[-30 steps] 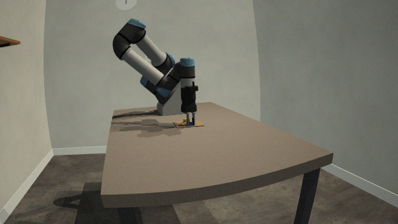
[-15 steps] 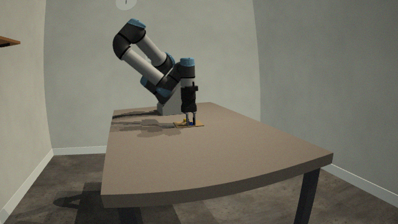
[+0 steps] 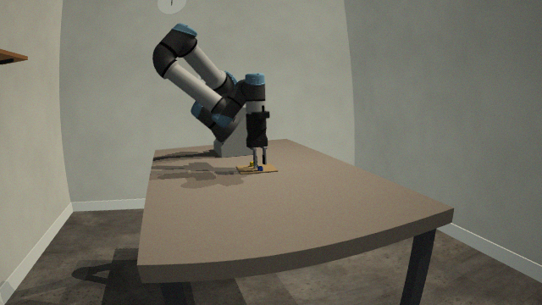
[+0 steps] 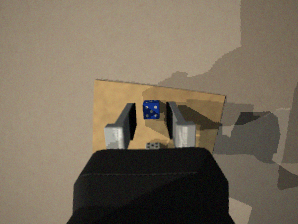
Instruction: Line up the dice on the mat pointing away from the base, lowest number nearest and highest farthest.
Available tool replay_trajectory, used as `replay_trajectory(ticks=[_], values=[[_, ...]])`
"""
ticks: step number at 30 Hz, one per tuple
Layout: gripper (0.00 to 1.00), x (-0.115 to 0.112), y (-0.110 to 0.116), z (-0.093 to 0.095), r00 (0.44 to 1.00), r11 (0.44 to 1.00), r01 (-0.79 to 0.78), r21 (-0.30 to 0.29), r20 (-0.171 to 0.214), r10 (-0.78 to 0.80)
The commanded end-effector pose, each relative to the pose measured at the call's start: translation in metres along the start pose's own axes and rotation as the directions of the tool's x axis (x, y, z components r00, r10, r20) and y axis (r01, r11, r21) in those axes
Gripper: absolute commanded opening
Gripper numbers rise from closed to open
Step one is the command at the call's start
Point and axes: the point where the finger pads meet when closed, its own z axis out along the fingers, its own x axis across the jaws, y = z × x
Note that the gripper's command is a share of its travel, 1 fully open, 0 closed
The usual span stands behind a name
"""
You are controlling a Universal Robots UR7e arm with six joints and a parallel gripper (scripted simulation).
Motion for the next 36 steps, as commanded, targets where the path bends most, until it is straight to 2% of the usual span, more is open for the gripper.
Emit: replay_trajectory(ticks=[1, 14, 25, 26, 36], values=[[0.64, 0.0, 0.0, -0.009, 1.0, 1.0, -0.001, 0.002, 0.0, 0.001], [0.64, 0.0, 0.0, -0.061, 1.0, 1.0, -0.001, 0.002, 0.0, 0.001], [0.64, 0.0, 0.0, -0.07, 1.0, 1.0, -0.001, 0.002, 0.0, 0.001], [1.0, 0.0, 0.0, -0.07, 1.0, 1.0, -0.001, 0.002, 0.0, 0.001], [1.0, 0.0, 0.0, -0.07, 1.0, 1.0, -0.001, 0.002, 0.0, 0.001]])
